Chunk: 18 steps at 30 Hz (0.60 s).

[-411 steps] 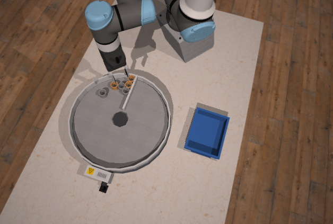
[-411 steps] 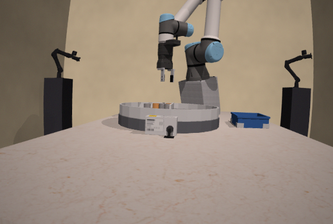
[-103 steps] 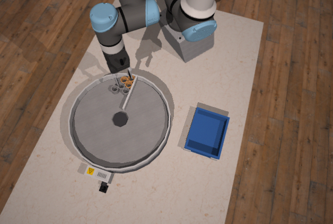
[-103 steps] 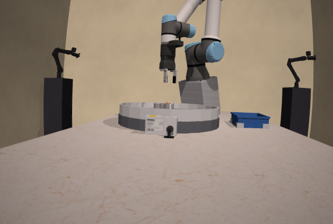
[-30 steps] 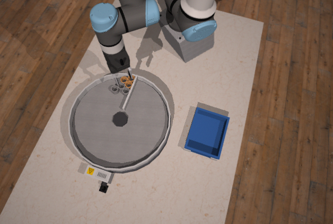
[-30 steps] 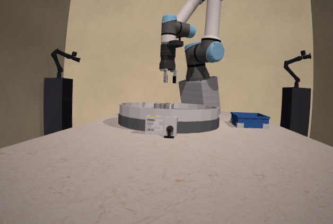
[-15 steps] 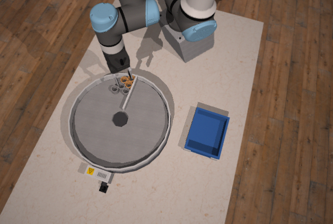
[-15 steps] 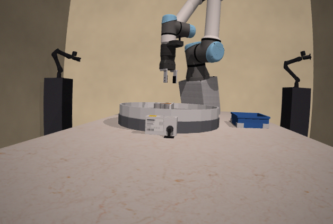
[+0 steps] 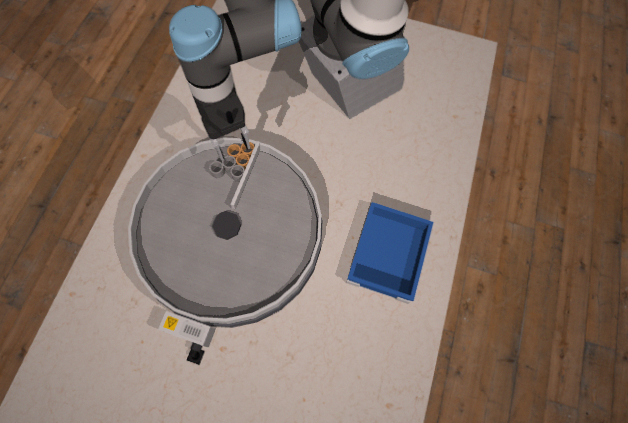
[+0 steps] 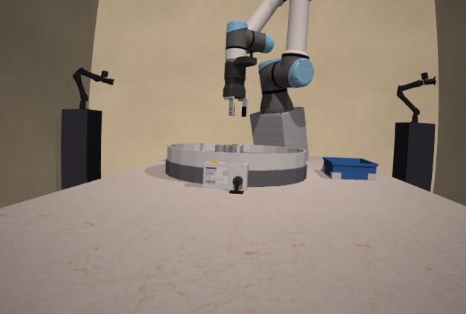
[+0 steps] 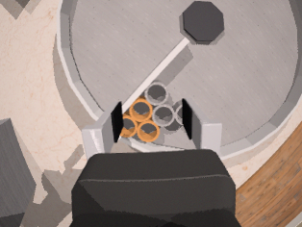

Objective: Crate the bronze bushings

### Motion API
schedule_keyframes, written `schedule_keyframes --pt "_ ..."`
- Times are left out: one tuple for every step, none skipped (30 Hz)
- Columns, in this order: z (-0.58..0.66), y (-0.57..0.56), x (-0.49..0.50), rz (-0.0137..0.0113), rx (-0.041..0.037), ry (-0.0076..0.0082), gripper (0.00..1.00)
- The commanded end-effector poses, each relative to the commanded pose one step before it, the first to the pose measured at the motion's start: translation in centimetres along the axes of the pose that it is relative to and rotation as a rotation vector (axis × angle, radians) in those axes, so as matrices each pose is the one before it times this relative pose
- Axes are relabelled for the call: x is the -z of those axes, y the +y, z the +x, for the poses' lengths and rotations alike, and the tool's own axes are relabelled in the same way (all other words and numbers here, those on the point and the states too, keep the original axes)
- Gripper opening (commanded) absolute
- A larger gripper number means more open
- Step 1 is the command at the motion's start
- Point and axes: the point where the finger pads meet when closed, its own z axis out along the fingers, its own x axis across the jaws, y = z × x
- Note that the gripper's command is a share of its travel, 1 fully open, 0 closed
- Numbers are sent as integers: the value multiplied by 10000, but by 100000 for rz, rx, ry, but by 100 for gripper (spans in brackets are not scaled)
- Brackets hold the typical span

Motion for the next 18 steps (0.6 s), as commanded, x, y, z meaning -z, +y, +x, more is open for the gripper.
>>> schedule_keyframes --pt "370 -24 253 2 11 111 100" --pt "51 4194 -3489 1 -3491 2 27" --pt "197 4190 -3489 0 -3491 1 27" --pt "343 4181 -3489 0 -3491 1 27" --pt "488 4166 -3489 0 -3491 1 27" --pt "633 4147 -3489 0 -3491 1 27" --pt "0 0 0 0 0 0 27" --pt "0 0 0 0 0 0 27" --pt "0 0 0 0 0 0 27" --pt "0 0 0 0 0 0 27" --pt "0 0 0 0 0 0 27" --pt "0 0 0 0 0 0 27" --pt "0 0 0 0 0 0 27" --pt "0 0 0 0 0 0 27" --pt "0 0 0 0 0 0 27" --pt "0 0 0 0 0 0 27" --pt "0 0 0 0 0 0 27" --pt "0 0 0 0 0 0 27"
